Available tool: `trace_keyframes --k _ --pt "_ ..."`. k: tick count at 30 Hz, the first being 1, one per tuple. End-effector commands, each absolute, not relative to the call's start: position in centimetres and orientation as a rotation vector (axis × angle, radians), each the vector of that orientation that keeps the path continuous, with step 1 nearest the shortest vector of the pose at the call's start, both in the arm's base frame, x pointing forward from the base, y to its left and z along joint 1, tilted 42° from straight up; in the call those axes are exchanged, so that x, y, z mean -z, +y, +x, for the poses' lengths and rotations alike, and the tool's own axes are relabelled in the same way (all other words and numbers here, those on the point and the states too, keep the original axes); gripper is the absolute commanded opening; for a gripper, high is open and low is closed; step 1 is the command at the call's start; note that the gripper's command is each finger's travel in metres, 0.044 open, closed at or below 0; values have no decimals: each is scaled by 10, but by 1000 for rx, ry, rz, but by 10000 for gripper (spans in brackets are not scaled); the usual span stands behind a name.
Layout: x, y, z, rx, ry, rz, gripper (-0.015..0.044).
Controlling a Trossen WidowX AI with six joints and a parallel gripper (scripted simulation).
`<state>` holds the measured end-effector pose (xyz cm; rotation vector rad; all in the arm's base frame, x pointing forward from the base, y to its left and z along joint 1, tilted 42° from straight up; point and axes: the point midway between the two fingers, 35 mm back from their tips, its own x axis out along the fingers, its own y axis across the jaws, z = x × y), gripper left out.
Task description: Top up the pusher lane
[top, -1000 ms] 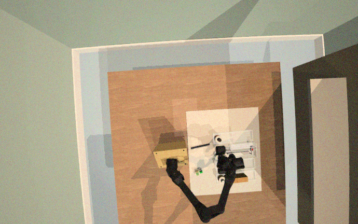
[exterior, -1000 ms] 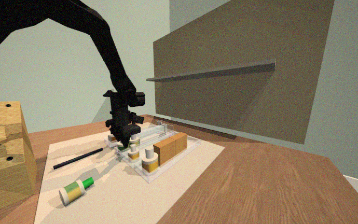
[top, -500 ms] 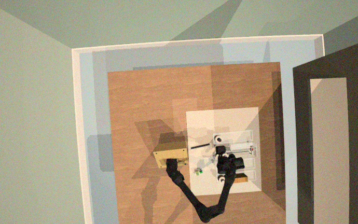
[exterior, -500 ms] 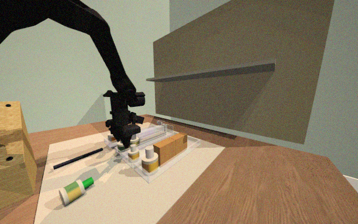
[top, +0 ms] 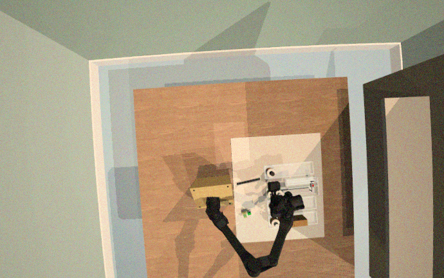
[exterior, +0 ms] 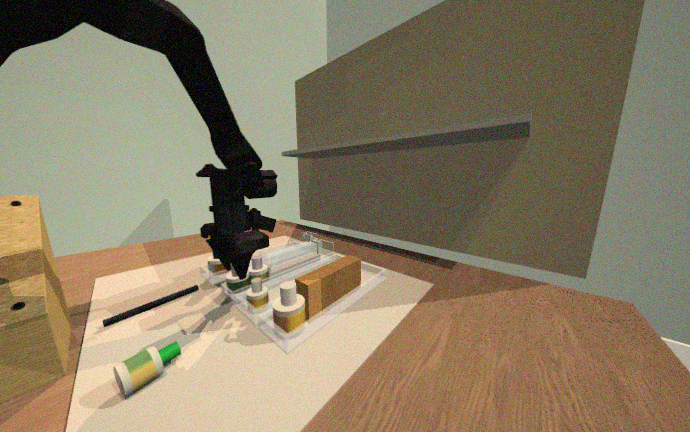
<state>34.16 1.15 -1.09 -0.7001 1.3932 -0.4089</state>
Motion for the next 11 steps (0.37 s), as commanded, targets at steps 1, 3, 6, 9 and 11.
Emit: trace_keyframes --k 1,3,6,9,11 --pt "8 12 339 409 1385 -693 308" --pt "8 11 334 409 1385 -693 308" --pt "8 10 324 409 1386 -693 308" --pt "8 8 314 409 1386 -693 308" --pt "9 6 308 409 1387 -693 308"
